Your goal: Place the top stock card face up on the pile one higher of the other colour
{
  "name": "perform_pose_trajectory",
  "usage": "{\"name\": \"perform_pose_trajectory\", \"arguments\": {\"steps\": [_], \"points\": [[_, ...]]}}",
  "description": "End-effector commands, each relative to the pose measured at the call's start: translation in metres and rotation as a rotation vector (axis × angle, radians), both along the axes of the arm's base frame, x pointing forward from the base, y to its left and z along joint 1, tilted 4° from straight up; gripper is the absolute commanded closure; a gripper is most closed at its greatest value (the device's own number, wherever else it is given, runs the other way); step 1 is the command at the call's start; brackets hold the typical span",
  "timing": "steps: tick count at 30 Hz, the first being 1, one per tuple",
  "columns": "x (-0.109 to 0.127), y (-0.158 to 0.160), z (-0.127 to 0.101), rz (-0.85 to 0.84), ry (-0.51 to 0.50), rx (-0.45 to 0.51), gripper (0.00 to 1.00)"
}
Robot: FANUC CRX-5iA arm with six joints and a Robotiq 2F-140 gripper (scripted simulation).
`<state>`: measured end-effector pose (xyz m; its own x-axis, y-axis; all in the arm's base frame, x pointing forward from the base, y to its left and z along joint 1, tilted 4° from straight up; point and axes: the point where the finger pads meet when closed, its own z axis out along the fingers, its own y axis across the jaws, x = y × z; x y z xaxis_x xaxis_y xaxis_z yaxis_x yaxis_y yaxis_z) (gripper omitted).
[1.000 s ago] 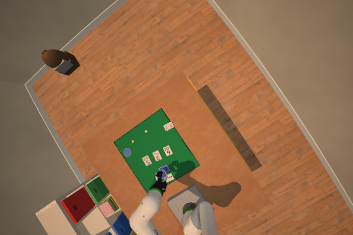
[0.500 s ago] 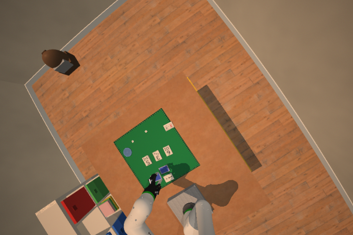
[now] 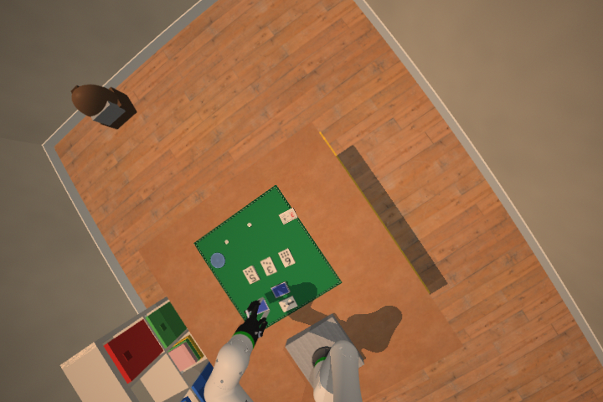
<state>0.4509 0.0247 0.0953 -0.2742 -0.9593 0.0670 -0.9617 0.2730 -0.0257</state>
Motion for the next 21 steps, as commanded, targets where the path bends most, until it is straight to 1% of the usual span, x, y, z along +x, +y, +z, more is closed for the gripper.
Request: {"name": "perform_pose_trajectory", "arguments": {"steps": [1, 21], "points": [[0.000, 0.000, 0.000, 0.000, -0.001, 0.000, 0.59], [0.000, -0.001, -0.011, 0.000, -0.001, 0.000, 0.59]]}}
